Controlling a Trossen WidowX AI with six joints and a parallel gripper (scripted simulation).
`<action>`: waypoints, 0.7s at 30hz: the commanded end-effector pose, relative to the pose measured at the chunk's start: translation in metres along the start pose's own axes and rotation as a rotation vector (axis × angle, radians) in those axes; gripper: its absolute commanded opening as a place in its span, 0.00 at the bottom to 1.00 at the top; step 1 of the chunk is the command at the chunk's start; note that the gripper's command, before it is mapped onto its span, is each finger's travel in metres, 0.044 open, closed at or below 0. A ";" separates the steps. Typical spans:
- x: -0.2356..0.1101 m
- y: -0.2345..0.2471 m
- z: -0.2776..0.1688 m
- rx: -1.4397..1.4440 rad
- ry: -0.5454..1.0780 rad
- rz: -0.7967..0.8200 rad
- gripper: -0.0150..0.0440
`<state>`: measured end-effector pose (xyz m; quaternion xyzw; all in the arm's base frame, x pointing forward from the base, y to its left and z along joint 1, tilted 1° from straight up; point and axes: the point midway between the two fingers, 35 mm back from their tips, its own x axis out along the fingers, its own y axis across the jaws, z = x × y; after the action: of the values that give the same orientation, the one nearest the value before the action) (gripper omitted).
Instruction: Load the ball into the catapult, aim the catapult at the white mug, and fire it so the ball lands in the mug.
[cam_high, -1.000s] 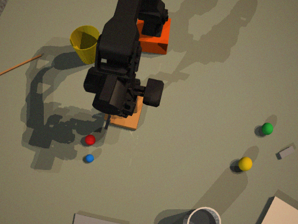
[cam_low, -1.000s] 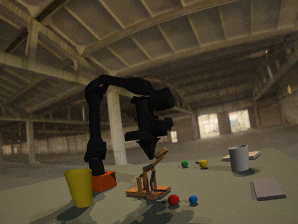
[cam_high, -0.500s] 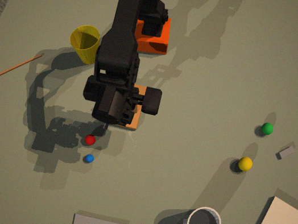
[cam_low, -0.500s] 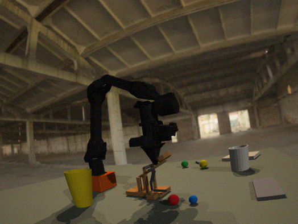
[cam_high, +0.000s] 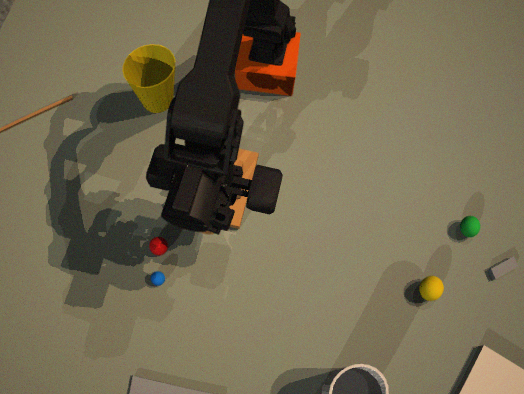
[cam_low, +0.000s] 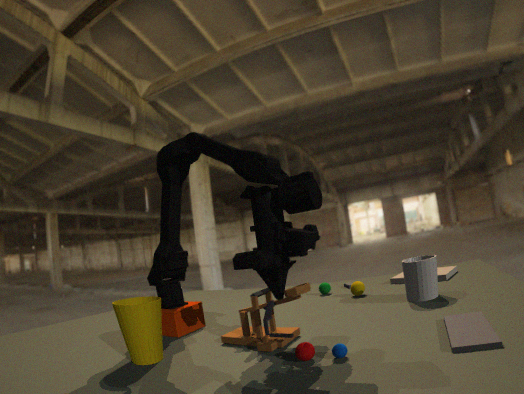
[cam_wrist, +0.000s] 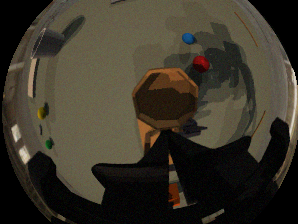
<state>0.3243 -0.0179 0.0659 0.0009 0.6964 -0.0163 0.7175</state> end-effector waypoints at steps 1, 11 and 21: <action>0.009 -0.001 0.003 0.003 0.002 -0.003 0.25; 0.022 -0.001 0.007 0.003 0.002 -0.003 0.25; 0.035 -0.001 0.010 0.003 0.002 -0.003 0.25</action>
<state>0.3361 -0.0190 0.0391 0.0014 0.6938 -0.0170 0.7199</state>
